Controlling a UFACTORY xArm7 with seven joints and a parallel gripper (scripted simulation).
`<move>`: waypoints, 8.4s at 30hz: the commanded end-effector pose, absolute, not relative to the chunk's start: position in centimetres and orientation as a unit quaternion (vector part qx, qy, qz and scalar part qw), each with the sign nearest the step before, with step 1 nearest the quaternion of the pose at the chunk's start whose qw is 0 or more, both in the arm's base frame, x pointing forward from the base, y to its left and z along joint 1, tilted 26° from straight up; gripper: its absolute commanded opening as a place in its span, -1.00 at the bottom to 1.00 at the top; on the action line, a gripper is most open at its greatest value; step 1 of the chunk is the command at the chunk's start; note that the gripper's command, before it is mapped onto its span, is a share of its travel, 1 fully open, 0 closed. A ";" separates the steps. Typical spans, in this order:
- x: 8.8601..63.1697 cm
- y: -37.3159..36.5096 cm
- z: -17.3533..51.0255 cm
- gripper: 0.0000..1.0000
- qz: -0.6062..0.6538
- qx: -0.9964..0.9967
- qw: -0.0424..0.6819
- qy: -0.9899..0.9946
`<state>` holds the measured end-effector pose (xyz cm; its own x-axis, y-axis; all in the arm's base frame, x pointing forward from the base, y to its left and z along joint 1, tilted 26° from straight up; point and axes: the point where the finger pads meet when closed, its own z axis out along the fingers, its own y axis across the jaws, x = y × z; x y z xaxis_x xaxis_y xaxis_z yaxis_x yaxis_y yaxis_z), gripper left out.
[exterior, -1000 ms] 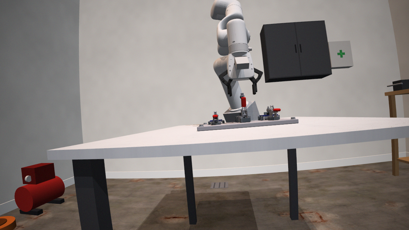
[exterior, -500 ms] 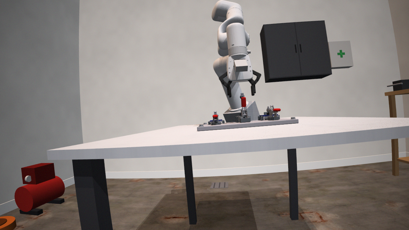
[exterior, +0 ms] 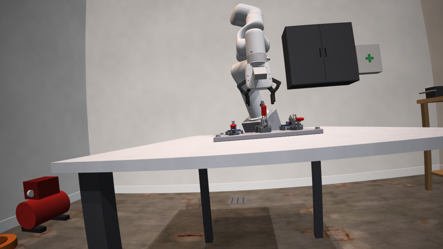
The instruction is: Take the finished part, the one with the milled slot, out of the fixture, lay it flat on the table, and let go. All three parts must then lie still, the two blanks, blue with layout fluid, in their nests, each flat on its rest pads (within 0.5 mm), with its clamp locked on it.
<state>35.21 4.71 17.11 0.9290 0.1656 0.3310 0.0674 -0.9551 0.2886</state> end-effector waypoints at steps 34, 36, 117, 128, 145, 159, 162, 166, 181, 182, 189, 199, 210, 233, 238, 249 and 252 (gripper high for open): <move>36.3 3.7 13.3 1.00 0.180 0.972 0.137 0.060; 36.4 3.6 13.1 1.00 0.180 0.972 0.137 0.060; 37.3 3.1 11.1 1.00 0.180 0.972 0.137 0.060; 37.8 2.8 9.9 1.00 0.180 0.972 0.137 0.060; 38.0 2.6 9.3 1.00 0.180 0.972 0.137 0.060; 38.0 2.6 9.3 -1.00 0.180 0.972 0.137 0.060; 38.0 2.6 9.3 -1.00 0.180 0.972 0.137 0.060; 38.0 2.6 9.3 -1.00 0.180 0.972 0.137 0.060; 38.0 2.6 9.3 -1.00 0.180 0.972 0.137 0.060; 38.0 2.6 9.3 -1.00 0.180 0.972 0.137 0.060; 38.0 2.6 9.3 -1.00 0.180 0.972 0.137 0.060; 38.0 2.6 9.3 -1.00 0.180 0.972 0.137 0.060; 38.0 2.7 9.5 -1.00 0.180 0.972 0.137 0.060; 37.4 3.1 10.9 -1.00 0.180 0.972 0.137 0.060; 37.2 3.2 11.4 -1.00 0.180 0.972 0.137 0.060; 36.9 3.4 12.2 -1.00 0.180 0.972 0.137 0.060; 36.8 3.4 12.4 -1.00 0.180 0.972 0.137 0.060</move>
<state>36.82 3.33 12.05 0.9286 0.1659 0.3318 0.0675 -0.9551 0.2886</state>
